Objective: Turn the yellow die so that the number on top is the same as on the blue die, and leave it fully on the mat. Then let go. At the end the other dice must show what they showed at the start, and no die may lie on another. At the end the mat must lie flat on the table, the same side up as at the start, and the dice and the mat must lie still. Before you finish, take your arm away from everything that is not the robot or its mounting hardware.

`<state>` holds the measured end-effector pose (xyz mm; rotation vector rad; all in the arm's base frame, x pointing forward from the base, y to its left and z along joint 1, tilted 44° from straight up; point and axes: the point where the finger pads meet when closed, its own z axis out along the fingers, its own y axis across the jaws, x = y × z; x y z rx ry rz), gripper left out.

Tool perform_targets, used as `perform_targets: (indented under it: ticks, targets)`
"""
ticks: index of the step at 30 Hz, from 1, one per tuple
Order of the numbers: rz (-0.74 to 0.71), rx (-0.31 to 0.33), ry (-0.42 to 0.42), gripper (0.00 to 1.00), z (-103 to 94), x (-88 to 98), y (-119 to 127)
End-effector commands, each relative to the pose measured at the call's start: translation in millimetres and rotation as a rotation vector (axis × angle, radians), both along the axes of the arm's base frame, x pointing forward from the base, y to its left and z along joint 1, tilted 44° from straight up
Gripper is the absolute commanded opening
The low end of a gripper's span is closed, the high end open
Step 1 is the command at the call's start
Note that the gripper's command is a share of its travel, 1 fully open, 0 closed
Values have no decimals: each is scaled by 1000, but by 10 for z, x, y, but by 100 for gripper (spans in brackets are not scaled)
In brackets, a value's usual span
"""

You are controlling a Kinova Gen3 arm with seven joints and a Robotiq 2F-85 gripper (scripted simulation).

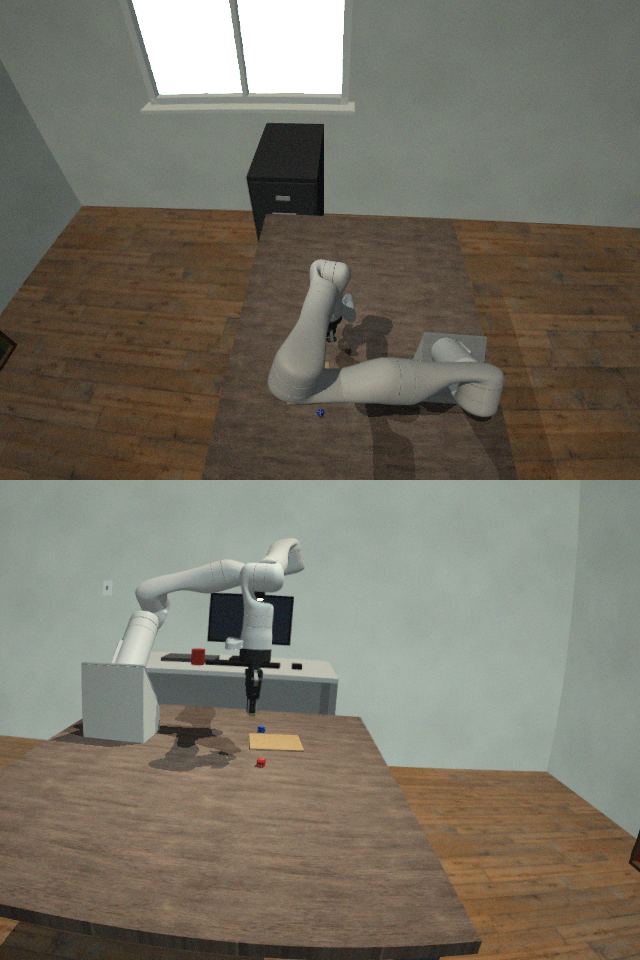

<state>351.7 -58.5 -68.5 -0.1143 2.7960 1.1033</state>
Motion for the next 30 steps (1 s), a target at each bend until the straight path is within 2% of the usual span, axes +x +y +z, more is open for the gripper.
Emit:
perform_targets:
  ticks: [1,6,8,23,25,30]
  targets:
    - [-51,5,42,11,46,50,24]
    - [-138,16,124,11,86,89,59]
    - [-138,16,124,11,86,89,59]
    - [-454,55,423,11,237,227,196]
    - [-454,55,423,11,237,227,196]
    - [-571,70,532,11,294,277,251]
